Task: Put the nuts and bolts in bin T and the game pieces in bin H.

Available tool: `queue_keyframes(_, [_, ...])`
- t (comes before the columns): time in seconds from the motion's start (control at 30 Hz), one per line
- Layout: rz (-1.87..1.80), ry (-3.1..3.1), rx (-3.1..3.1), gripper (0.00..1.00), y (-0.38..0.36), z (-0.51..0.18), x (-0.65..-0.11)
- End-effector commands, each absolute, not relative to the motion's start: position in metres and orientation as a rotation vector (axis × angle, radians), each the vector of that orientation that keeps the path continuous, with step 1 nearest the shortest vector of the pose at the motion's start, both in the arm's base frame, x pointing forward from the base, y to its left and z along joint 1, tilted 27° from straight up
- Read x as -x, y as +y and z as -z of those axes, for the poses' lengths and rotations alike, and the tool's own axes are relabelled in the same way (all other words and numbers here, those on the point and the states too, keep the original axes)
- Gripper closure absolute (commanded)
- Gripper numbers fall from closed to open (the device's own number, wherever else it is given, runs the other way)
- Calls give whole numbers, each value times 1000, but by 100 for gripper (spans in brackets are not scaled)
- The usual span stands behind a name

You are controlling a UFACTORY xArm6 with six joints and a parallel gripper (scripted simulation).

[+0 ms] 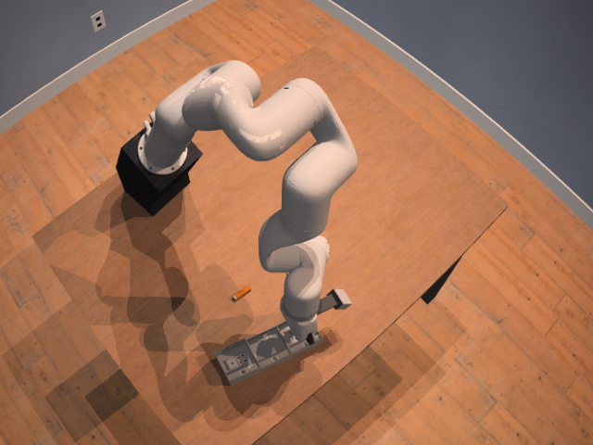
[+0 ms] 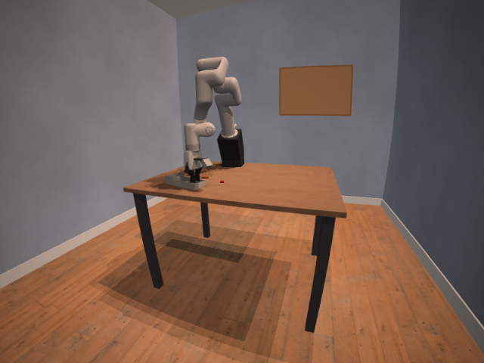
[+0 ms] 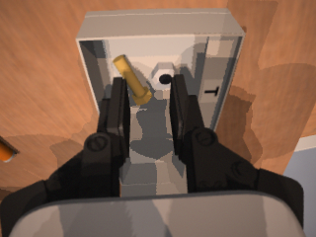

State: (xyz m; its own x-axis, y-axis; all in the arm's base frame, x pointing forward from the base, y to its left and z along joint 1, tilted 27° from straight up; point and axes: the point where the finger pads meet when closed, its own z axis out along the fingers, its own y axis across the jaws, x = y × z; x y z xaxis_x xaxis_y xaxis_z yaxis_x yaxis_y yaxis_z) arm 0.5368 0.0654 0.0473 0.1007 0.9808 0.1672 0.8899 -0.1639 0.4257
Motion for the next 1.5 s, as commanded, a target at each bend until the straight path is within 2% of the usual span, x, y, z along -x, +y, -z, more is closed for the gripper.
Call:
queue_keyframes(0.0, [-617,1873,-2156,71,66,-49,-538])
queue_keyframes(1.43, [-617,1873,-2156,71,61,-87,-518])
queue_keyframes(1.47, [-617,1873,-2156,0,60,-90,-516])
